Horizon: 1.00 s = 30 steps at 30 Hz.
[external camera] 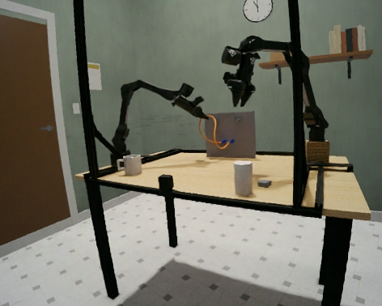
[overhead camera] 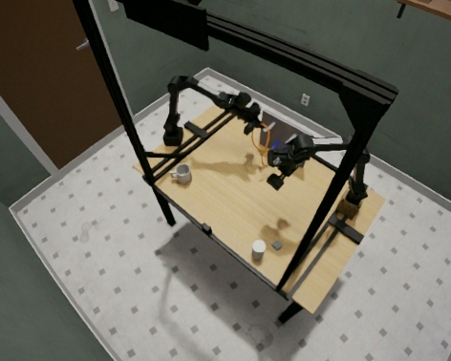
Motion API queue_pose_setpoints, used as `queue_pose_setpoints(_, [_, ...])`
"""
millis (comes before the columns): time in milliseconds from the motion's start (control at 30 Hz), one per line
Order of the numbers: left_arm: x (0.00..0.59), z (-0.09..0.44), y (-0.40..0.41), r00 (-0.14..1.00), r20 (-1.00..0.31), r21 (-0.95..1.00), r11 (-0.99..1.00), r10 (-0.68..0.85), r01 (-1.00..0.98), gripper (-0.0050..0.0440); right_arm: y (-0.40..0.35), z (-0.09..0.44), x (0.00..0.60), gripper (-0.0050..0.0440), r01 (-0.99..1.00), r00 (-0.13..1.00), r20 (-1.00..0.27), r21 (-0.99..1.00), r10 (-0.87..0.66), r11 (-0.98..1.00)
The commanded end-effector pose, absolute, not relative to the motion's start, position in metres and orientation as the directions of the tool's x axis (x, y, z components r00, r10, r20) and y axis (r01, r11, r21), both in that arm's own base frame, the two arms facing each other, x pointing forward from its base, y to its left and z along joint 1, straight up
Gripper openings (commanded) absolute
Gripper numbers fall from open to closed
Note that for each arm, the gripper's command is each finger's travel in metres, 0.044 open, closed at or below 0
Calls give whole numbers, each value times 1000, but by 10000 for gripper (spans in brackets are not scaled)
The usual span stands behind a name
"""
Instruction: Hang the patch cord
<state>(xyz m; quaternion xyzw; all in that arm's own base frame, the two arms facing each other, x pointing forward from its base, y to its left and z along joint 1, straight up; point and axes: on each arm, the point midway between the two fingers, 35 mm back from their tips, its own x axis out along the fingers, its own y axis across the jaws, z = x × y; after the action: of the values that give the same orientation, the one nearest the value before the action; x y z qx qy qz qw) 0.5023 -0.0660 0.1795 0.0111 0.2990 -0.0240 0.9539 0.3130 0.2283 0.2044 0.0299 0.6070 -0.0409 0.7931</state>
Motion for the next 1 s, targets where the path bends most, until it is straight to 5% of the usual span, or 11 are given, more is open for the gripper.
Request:
queue_pose_setpoints(0, [502,179,-64,822,-568,0,999,-39,47,25,228,213,311,440,101,277,-961,19,-9,995])
queue_pose_setpoints(967, [502,174,-63,819,-572,-2,999,-38,45,25,228,213,311,440,101,277,-961,19,-9,995])
